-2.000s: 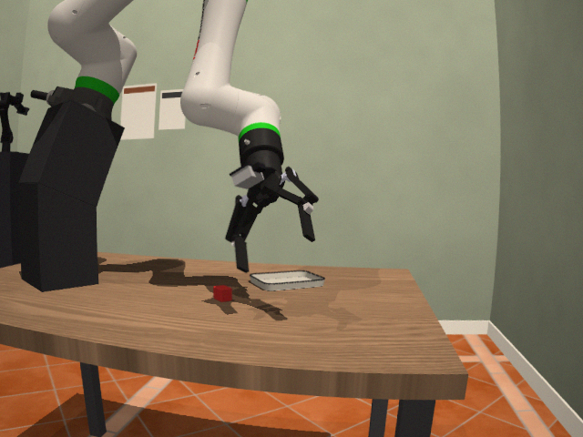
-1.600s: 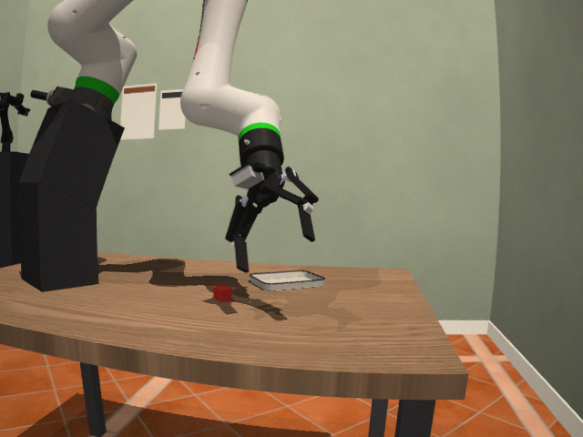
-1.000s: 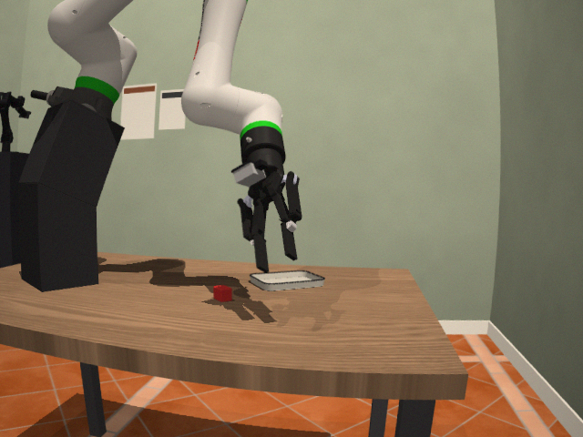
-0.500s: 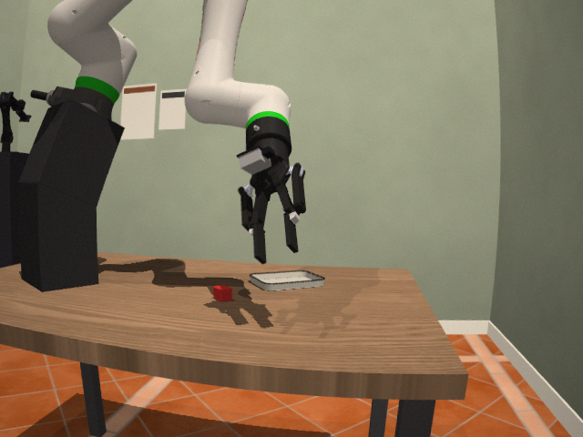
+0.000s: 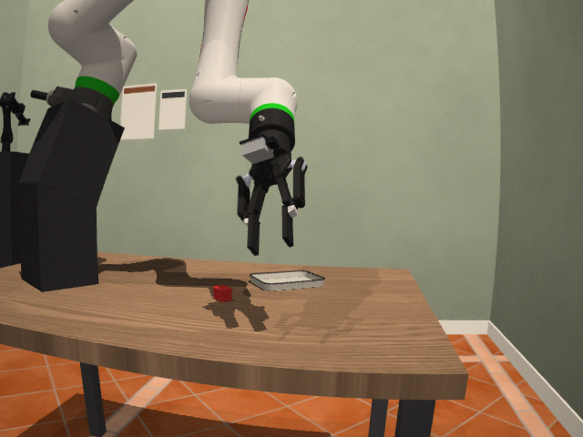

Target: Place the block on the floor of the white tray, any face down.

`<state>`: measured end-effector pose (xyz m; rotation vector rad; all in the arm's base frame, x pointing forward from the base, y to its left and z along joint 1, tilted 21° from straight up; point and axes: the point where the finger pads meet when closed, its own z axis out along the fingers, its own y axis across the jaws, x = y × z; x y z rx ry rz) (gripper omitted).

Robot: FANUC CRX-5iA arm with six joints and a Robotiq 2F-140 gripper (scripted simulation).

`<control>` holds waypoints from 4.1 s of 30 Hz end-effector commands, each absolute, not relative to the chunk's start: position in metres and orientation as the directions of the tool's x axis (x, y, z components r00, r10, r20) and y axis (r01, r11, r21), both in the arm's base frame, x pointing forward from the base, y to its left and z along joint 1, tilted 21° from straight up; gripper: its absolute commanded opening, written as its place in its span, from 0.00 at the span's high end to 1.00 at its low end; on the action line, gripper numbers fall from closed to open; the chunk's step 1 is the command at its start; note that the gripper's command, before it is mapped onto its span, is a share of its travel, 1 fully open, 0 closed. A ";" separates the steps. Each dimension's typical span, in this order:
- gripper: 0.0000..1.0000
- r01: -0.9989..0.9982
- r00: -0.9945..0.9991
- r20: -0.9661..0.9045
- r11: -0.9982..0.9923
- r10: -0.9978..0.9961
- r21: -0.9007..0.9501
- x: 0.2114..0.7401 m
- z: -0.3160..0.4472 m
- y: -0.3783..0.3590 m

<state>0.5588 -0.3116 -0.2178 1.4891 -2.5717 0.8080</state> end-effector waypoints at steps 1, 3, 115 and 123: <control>0.58 -0.841 -0.513 0.330 0.389 -0.792 -0.375 0.556 -0.215 -0.319; 0.58 -0.857 -0.493 0.344 0.376 -0.799 -0.353 0.552 -0.214 -0.325; 0.58 -0.975 0.222 0.009 -0.222 -0.975 -0.004 0.424 -0.257 -0.234; 0.58 -0.958 0.284 -0.032 -0.282 -0.958 -0.043 0.425 -0.261 -0.208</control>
